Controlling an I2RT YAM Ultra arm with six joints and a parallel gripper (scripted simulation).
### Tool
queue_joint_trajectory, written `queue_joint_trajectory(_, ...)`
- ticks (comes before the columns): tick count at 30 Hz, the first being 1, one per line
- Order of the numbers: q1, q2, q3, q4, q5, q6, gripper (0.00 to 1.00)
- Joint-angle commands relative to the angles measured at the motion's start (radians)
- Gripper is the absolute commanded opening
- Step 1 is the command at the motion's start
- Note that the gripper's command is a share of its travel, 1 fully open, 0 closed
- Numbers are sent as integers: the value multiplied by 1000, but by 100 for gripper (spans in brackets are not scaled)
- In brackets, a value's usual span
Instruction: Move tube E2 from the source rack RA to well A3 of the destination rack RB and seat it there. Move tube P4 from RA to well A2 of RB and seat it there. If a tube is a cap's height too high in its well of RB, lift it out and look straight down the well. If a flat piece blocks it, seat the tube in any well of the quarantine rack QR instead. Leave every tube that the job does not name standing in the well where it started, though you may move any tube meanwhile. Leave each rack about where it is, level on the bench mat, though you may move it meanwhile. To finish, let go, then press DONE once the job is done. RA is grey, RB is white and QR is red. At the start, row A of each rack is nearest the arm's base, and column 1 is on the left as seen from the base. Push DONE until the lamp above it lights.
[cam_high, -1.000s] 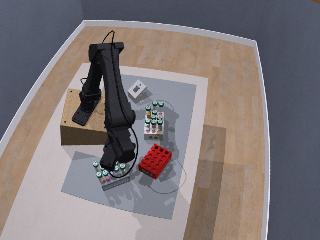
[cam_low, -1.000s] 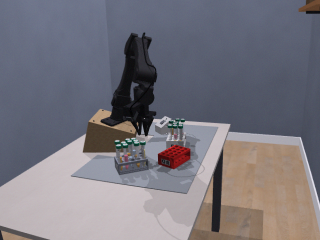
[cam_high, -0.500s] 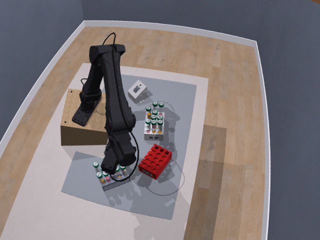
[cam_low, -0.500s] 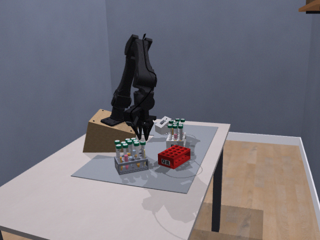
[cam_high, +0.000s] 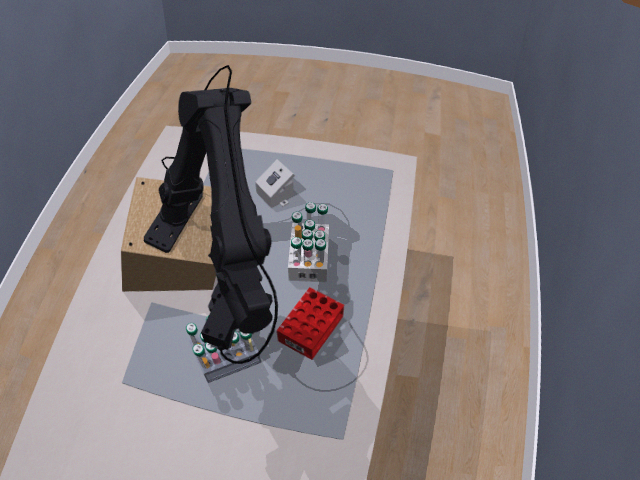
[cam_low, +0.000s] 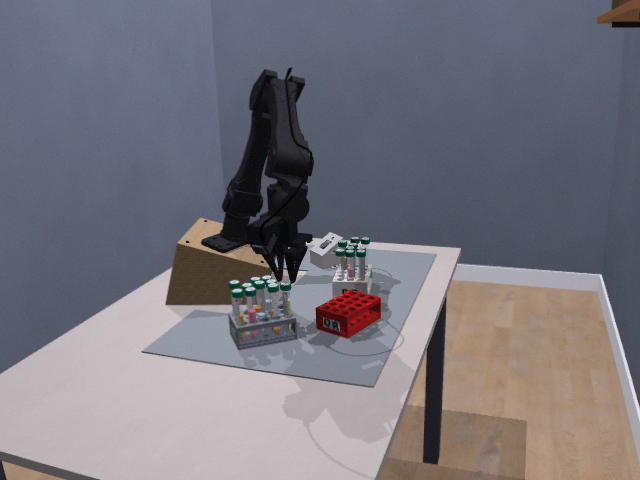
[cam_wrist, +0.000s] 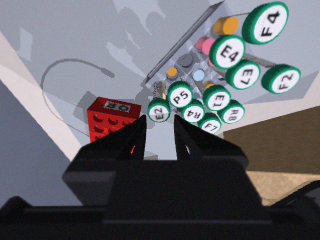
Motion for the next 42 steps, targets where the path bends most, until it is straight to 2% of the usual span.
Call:
queue_joint_trajectory(1, 11, -30, -20, 16, 13, 8, 30)
queue_joint_trajectory(7, 6, -28, 0, 15, 13, 9, 30)
queue_joint_trajectory(42, 18, 20, -60, 72, 15, 16, 30)
